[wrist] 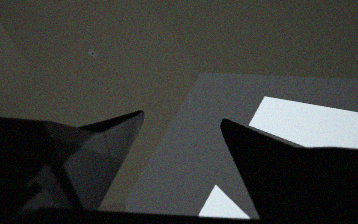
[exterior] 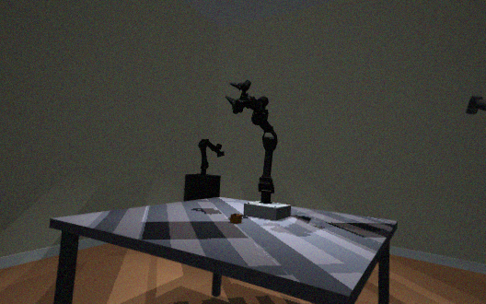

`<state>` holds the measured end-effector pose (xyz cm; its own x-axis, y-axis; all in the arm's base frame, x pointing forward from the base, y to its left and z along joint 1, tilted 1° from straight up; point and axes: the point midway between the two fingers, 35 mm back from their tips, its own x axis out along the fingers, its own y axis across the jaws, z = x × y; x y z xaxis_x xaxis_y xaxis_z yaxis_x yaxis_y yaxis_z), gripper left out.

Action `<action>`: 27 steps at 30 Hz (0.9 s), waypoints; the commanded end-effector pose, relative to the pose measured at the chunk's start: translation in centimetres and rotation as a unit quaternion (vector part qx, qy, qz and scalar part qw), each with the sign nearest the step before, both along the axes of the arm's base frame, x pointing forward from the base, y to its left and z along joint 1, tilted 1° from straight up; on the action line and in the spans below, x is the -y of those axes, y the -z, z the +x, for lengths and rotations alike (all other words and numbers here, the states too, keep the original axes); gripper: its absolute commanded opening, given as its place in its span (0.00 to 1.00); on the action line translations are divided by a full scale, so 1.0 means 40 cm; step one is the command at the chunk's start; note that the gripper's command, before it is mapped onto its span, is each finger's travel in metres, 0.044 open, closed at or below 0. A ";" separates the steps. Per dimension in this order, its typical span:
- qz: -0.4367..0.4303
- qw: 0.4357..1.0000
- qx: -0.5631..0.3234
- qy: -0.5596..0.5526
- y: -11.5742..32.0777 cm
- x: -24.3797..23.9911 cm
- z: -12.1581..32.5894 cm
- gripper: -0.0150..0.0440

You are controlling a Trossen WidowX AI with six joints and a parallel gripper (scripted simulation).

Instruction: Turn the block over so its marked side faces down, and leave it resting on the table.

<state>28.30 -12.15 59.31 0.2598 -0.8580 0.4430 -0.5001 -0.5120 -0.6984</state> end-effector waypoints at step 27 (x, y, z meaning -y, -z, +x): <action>-0.582 0.102 -0.806 0.001 0.748 -0.079 0.516 1.00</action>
<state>48.30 -9.46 35.72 0.8286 -0.5331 -0.1710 0.2205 0.0301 0.9749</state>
